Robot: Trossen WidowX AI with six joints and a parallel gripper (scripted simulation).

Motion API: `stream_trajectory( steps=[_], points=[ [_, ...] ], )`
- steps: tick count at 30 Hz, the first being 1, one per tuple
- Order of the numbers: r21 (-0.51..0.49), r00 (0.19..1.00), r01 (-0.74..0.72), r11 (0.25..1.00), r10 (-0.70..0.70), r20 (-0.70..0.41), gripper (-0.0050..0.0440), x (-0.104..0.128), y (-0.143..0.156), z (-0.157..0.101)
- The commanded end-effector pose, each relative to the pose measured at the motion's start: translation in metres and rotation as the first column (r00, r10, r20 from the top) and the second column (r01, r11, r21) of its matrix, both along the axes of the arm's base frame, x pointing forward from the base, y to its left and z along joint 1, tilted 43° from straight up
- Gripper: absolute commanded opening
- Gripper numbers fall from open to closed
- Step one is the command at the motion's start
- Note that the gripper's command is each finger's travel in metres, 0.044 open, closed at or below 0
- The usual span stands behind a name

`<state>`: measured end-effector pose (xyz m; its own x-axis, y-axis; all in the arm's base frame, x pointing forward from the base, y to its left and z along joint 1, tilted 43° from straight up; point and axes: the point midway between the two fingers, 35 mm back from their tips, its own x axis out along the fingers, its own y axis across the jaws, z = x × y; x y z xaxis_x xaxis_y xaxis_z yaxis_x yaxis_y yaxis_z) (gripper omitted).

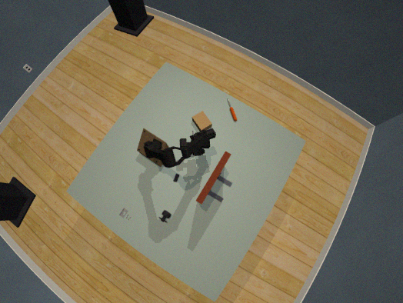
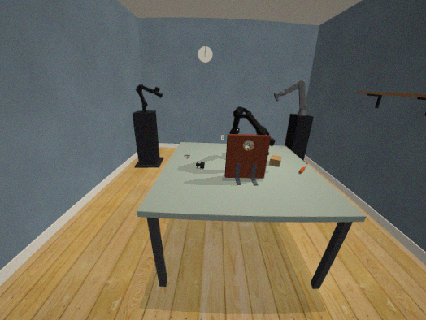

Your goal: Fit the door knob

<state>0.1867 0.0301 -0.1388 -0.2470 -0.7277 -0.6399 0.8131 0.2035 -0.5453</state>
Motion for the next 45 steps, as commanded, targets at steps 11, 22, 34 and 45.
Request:
stream_trajectory(
  steps=[11, 22, 34, 45],
  points=[
    [0.0, 1.0, -0.001, 1.0, 0.001, 0.001, 0.044, 0.003, 0.016, 0.017],
    [0.13, 0.972, -0.157, 0.979, 0.13, 0.196, 0.044, -0.007, 0.012, 0.021],
    [0.196, 0.924, -0.249, 0.949, 0.172, 0.341, 0.044, -0.005, 0.014, 0.024],
    [0.196, 0.924, -0.249, 0.949, 0.172, 0.341, 0.044, -0.005, 0.009, 0.017]
  ],
)
